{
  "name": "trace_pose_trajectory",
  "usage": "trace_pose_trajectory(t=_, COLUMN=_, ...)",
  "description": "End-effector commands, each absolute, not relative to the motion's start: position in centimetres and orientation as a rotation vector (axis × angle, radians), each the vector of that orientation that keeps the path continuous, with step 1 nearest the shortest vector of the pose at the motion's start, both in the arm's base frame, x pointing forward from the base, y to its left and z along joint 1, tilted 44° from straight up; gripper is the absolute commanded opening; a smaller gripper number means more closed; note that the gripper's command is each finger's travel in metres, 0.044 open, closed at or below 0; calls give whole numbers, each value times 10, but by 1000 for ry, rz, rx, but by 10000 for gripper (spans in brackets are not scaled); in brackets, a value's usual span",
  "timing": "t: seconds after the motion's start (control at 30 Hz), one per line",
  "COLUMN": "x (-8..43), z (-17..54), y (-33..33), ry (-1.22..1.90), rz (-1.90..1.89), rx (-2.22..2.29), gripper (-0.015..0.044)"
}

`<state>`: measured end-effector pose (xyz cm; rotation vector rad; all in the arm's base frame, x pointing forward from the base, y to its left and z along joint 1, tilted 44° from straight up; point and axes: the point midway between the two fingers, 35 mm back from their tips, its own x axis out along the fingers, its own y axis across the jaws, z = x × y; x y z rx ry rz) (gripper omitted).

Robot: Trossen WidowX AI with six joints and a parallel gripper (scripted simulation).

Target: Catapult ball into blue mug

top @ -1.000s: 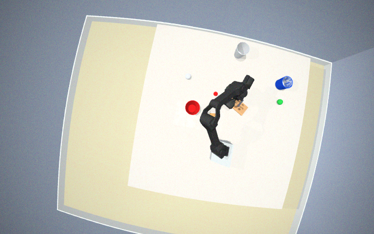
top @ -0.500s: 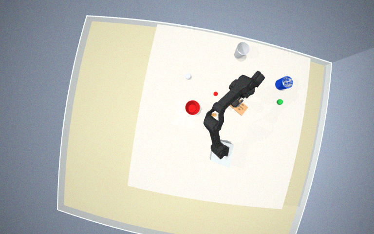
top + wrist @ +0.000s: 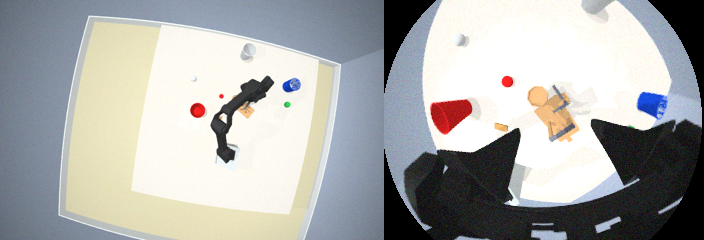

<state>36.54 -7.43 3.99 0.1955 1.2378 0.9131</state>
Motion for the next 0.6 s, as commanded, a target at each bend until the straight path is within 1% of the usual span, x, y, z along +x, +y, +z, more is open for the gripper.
trace_pose_trajectory(t=0.0, x=361, z=34, y=-78, ry=1315, rz=815, rx=321, gripper=440)
trace_pose_trajectory(t=0.57, x=351, z=16, y=-87, ry=1541, rz=406, rx=785, gripper=440)
